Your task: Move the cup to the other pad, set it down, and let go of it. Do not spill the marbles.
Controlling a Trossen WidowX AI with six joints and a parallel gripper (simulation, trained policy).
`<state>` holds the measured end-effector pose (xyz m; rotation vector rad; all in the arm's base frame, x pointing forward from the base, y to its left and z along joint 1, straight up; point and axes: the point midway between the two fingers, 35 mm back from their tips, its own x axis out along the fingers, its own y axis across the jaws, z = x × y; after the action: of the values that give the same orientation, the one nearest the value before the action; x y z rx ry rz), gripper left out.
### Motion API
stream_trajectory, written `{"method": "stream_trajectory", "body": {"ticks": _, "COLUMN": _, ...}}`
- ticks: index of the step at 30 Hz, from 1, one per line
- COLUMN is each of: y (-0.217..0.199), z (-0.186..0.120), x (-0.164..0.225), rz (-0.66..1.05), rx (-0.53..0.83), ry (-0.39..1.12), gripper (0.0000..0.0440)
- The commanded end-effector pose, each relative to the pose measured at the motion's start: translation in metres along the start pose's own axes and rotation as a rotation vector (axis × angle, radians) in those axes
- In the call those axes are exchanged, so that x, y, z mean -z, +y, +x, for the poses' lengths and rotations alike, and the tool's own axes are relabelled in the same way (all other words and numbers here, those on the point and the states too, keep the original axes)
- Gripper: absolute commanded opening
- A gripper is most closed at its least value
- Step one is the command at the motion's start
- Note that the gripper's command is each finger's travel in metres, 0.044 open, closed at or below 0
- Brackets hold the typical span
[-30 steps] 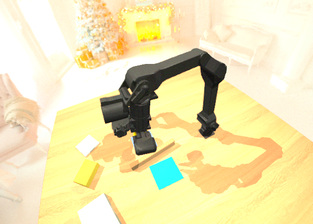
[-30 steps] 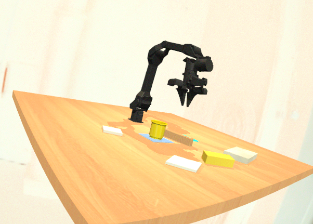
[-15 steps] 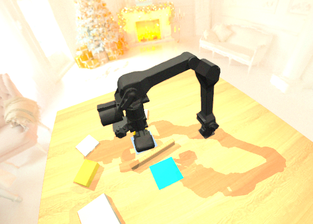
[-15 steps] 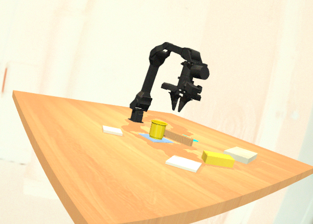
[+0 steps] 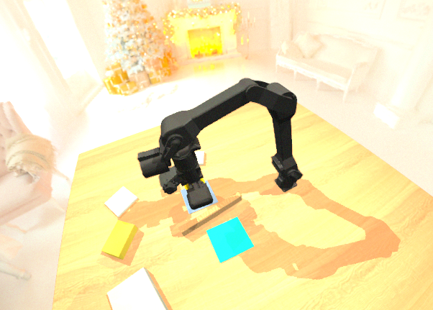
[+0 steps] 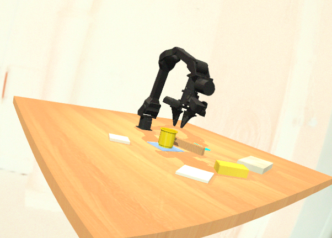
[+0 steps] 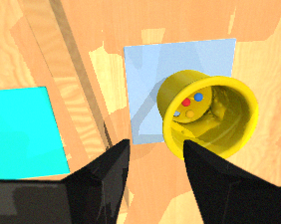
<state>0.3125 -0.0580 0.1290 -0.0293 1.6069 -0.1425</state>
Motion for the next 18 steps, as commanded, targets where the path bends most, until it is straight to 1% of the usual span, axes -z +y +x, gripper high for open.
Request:
{"method": "stream_trajectory", "body": {"ticks": 1, "y": -0.005, "z": 0.013, "x": 0.001, "rz": -0.02, "rx": 0.004, "ry": 0.023, "gripper": 0.0176}}
{"method": "stream_trajectory", "body": {"ticks": 8, "y": -0.01, "z": 0.039, "x": 0.002, "rz": -0.066, "rx": -0.005, "ry": 0.052, "gripper": 0.0188}}
{"method": "stream_trajectory", "body": {"ticks": 15, "y": -0.01, "z": 0.066, "x": 0.004, "rz": -0.147, "rx": -0.025, "ry": 0.073, "gripper": 0.0192}}
{"method": "stream_trajectory", "body": {"ticks": 18, "y": -0.01, "z": 0.073, "x": 0.004, "rz": -0.193, "rx": -0.029, "ry": 0.073, "gripper": 0.0127}}
